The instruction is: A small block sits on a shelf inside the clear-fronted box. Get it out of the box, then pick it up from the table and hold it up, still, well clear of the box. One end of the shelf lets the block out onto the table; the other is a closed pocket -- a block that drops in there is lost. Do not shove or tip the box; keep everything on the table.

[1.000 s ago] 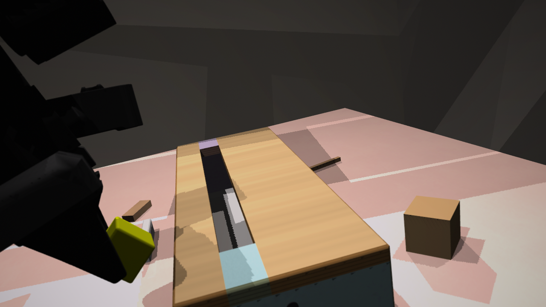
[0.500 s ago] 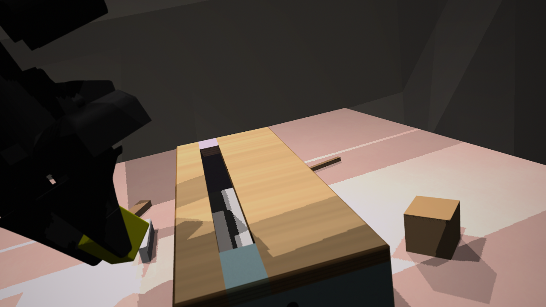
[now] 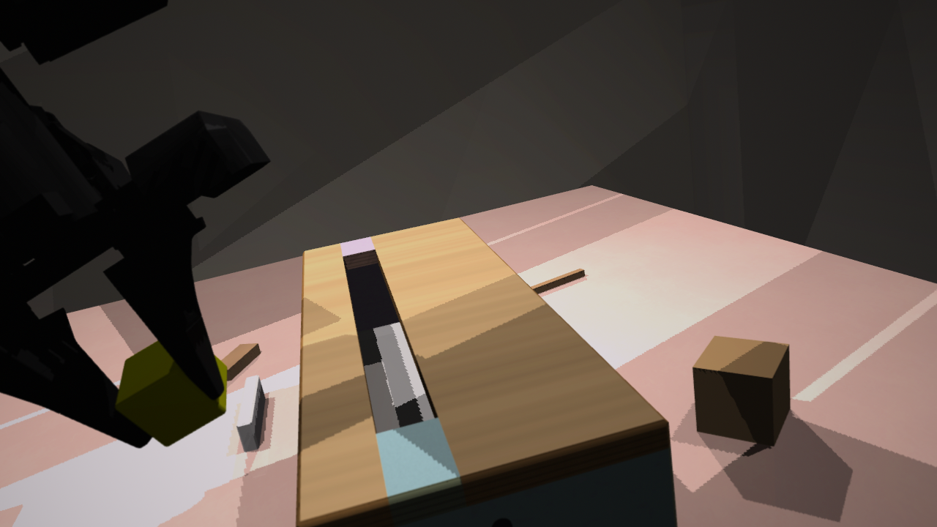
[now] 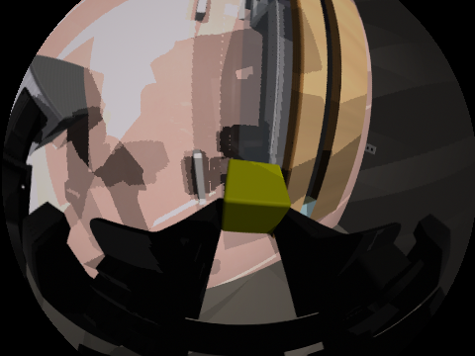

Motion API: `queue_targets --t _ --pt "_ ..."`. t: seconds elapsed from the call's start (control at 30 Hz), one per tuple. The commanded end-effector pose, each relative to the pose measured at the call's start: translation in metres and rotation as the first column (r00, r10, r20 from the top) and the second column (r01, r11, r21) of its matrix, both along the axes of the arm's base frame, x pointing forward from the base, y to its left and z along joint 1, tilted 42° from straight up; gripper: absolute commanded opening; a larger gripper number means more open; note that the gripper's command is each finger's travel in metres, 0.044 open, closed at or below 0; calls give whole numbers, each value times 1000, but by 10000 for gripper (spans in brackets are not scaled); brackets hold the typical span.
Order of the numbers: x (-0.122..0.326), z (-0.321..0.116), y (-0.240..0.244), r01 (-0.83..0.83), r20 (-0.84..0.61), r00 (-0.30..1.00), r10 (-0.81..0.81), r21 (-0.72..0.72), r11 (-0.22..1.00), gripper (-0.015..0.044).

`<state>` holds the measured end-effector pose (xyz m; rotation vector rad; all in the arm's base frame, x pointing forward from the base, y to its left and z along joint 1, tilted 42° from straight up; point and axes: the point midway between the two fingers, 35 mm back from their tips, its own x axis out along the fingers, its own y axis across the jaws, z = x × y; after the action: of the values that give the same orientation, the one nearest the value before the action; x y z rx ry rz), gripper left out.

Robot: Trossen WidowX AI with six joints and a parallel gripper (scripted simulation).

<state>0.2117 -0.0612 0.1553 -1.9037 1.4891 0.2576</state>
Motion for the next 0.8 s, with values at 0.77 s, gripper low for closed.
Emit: queue_targets --t 0.77 --pt "1 20 18 -657 -796 520 310 -141 740 0"
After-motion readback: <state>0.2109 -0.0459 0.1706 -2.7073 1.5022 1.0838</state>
